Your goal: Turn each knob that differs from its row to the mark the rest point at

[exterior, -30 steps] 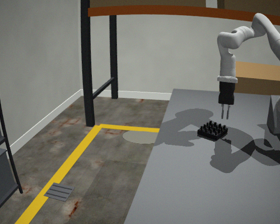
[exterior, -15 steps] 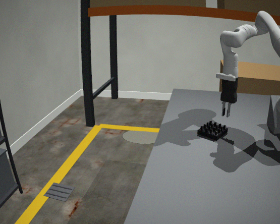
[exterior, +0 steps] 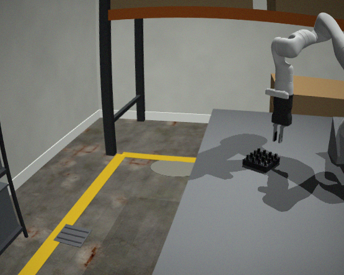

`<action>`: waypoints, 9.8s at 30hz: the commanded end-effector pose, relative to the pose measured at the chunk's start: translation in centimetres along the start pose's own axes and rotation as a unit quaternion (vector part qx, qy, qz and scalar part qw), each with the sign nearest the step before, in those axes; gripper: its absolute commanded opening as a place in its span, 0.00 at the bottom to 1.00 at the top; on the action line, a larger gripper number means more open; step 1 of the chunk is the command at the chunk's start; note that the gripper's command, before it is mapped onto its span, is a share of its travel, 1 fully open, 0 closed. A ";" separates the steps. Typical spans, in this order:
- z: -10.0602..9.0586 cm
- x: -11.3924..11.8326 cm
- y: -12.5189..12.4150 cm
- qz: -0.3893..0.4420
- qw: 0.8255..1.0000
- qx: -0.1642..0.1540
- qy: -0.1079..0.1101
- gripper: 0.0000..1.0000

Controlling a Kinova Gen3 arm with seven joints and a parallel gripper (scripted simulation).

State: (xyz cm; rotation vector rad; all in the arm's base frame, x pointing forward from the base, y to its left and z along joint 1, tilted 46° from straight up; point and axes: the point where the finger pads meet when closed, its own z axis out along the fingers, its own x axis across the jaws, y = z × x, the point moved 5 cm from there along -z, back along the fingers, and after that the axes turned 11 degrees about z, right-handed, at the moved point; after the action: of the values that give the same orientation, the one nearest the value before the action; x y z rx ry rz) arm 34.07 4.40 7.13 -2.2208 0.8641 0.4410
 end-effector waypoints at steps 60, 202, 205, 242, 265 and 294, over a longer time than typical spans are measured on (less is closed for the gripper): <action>1.6 0.0 0.0 0.000 1.000 0.000 0.001 0.46; 5.7 -0.1 -0.1 0.000 1.000 0.000 0.001 0.46; 5.7 -0.1 -0.1 0.000 1.000 0.000 0.001 0.30; 5.7 -0.1 -0.1 0.001 1.000 0.000 0.001 0.30; 5.7 -0.1 -0.1 0.029 1.000 0.000 0.001 0.30; 5.7 -0.1 -0.1 0.140 0.990 0.000 0.001 0.30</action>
State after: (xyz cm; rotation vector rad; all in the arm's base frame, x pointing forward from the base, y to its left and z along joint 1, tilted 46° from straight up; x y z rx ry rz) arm 33.70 8.69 3.22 -2.1090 1.1709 0.5670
